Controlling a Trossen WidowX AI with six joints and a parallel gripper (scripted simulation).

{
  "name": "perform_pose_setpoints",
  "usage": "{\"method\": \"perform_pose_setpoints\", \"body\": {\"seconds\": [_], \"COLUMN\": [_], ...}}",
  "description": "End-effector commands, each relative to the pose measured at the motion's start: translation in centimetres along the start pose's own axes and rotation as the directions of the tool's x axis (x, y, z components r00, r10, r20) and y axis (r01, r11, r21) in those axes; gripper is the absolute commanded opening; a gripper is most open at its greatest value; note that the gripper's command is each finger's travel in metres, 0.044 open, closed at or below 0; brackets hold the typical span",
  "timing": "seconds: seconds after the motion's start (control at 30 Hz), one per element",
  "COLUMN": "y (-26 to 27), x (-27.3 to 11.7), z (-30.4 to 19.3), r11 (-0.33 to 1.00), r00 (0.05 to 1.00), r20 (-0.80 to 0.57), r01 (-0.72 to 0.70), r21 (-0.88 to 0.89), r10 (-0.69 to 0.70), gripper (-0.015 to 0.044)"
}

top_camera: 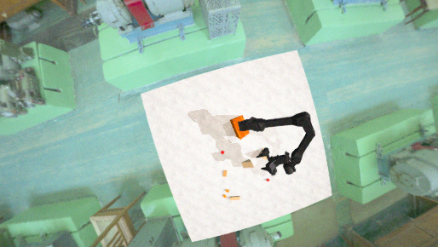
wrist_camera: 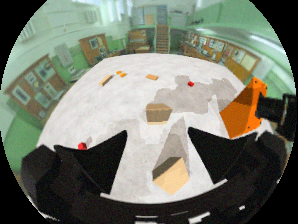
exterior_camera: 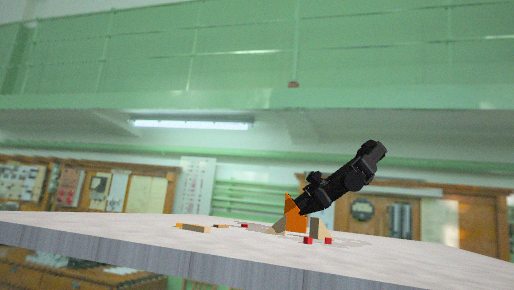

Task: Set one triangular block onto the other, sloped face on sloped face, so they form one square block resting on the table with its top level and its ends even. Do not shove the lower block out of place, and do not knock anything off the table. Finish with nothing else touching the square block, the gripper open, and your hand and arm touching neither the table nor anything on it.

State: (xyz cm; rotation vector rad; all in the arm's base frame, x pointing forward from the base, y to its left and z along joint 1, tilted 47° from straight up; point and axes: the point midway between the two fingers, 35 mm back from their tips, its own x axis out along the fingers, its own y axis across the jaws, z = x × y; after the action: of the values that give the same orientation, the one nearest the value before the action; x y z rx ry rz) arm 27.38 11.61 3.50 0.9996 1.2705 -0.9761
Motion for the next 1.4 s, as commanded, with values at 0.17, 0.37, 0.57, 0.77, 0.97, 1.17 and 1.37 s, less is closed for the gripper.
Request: {"method": "perform_pose_setpoints", "body": {"seconds": [0.17, 0.37, 0.57, 0.77, 0.97, 1.17, 1.37], "y": [-0.1, 0.0, 0.1, 0.2, 0.4, 0.5, 0.4], "x": [1.4, 2.4, 3.1, 3.7, 4.3, 4.8, 5.6], "z": [0.2, 0.3, 0.3, 0.4, 0.4, 0.5, 0.5], "r11": [1.000, 1.000, 1.000, 1.000, 1.000, 1.000, 1.000], "r00": [1.000, 1.000, 1.000, 1.000, 1.000, 1.000, 1.000], "r20": [0.005, 0.004, 0.004, 0.006, 0.004, 0.002, 0.006], "r01": [0.005, 0.005, 0.003, -0.003, -0.008, -0.013, -0.015], "r21": [-0.003, 0.003, 0.004, 0.001, -0.001, -0.003, -0.010], "r10": [-0.005, -0.006, -0.003, 0.003, 0.008, 0.013, 0.015], "gripper": [0.0440, 0.0440, 0.0440, 0.0440, 0.0440, 0.0440, 0.0440]}}
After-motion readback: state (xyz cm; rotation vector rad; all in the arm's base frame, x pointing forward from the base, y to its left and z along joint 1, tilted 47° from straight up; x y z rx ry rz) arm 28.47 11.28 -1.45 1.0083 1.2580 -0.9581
